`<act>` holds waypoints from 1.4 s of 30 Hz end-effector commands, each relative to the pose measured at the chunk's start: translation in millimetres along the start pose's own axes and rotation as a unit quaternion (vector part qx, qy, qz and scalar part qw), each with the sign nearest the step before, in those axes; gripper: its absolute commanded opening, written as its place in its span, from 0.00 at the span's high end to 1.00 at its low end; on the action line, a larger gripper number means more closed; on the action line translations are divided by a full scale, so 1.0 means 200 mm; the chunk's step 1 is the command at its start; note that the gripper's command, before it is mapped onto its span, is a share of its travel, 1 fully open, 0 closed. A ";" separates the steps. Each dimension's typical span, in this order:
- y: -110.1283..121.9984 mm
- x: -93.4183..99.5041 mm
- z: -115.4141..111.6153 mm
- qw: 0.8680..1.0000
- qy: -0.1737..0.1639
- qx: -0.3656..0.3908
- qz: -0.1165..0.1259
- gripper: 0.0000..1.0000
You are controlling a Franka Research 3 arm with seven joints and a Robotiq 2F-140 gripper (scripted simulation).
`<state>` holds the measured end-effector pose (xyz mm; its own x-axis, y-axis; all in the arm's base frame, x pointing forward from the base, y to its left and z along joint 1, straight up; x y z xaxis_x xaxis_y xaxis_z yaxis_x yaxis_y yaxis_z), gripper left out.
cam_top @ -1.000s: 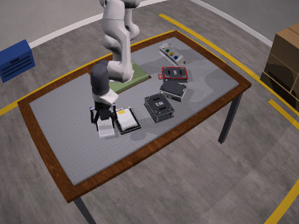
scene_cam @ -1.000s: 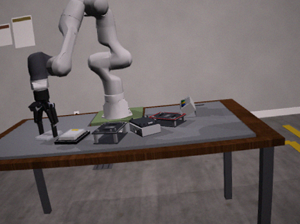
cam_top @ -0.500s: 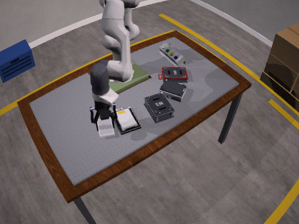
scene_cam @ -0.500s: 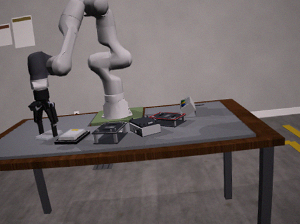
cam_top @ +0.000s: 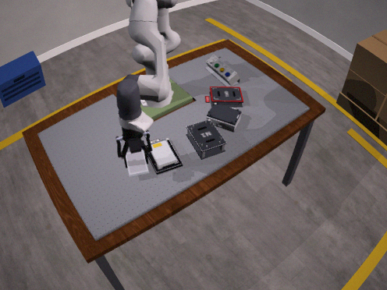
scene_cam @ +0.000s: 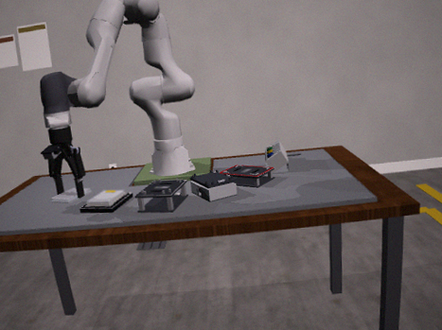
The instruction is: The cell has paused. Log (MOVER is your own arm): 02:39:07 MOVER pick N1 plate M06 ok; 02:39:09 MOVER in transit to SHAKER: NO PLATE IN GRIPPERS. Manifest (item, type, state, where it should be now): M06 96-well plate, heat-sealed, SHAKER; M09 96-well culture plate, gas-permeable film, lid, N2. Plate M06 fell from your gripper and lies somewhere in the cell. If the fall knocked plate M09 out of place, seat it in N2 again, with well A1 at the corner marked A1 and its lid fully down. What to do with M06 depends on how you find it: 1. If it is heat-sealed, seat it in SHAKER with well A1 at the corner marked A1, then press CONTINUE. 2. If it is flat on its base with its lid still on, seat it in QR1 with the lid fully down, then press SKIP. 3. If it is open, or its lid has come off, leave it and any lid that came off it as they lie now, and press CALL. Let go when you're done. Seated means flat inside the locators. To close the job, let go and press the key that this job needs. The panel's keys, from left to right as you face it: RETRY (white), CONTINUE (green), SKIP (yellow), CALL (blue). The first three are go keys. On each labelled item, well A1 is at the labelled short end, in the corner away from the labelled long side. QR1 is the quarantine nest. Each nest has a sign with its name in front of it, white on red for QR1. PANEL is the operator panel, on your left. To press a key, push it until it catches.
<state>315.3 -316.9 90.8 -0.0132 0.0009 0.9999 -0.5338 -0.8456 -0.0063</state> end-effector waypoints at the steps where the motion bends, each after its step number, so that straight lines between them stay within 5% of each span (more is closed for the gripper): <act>1: 0.00 0.03 -0.01 1.000 -0.003 -0.012 -0.001 0.90; 42: 0.00 0.44 -0.01 1.000 -0.003 -0.012 -0.001 0.90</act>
<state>317.2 -318.2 176.1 -0.0201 0.0053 0.9998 -0.5378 -0.8431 -0.0063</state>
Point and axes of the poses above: the point where the finger pads meet when closed, its own x axis back along the fingers, its own y axis across the jaws, z = x × y, the point moved 4 cm from there along x, back along the fingers, and after that the axes turned 11 degrees about -x, right-handed, at the moved point
